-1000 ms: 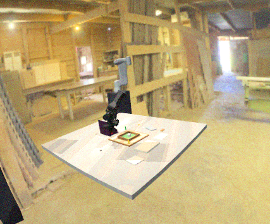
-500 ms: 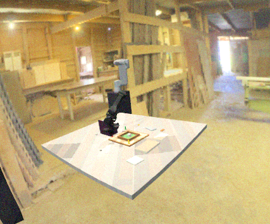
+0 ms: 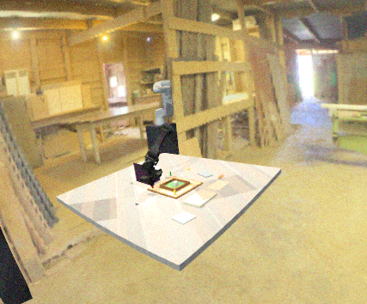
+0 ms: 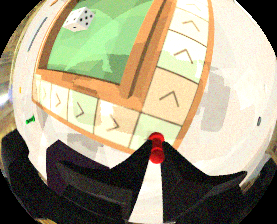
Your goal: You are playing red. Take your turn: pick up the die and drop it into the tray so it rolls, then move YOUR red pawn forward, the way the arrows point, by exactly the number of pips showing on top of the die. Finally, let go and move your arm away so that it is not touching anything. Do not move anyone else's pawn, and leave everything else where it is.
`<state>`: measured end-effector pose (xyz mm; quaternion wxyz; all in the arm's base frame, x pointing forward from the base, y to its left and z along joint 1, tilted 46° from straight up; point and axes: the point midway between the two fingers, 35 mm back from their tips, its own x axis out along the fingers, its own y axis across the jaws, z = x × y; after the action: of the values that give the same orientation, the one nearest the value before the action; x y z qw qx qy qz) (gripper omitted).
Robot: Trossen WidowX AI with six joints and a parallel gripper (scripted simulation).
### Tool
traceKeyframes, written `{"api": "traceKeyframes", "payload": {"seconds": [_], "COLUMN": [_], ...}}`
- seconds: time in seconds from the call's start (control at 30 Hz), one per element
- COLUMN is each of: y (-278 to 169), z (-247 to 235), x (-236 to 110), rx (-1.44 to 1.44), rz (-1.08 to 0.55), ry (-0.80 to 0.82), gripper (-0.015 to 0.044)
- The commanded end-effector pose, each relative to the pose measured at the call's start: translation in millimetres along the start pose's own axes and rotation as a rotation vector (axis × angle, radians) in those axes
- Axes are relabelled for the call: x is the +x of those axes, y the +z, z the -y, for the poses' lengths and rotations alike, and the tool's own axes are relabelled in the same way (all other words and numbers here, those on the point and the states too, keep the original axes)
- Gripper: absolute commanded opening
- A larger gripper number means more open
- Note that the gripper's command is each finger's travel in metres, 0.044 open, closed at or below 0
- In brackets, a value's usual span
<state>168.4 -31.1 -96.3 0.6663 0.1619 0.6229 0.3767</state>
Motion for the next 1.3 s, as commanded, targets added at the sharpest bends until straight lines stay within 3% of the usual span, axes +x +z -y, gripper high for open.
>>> {"api": "traceKeyframes", "payload": {"seconds": [0.0, 0.27, 0.4, 0.5, 0.67, 1.0, 1.27], "y": [0.2, 0.3, 0.1, -0.1, 3.5, 31.4, 29.6], "z": [0.2, 0.6, 1.5, 1.3, -3.6, -106.3, -88.4], "x": [-0.8, -3.4, -47.9, -50.7, -61.2, -131.7, -124.0], "rx": [0.0, 0.0, 0.007, 0.008, 0.018, 0.17, 0.141], "rz": [0.001, 0.0, -0.002, -0.002, -0.002, -0.004, -0.003], "ry": [-0.001, -0.001, 0.006, 0.006, 0.006, 0.013, 0.006], "gripper": [0.0053, 0.0263, 0.0367, 0.044, 0.044, 0.044, 0.044]}}
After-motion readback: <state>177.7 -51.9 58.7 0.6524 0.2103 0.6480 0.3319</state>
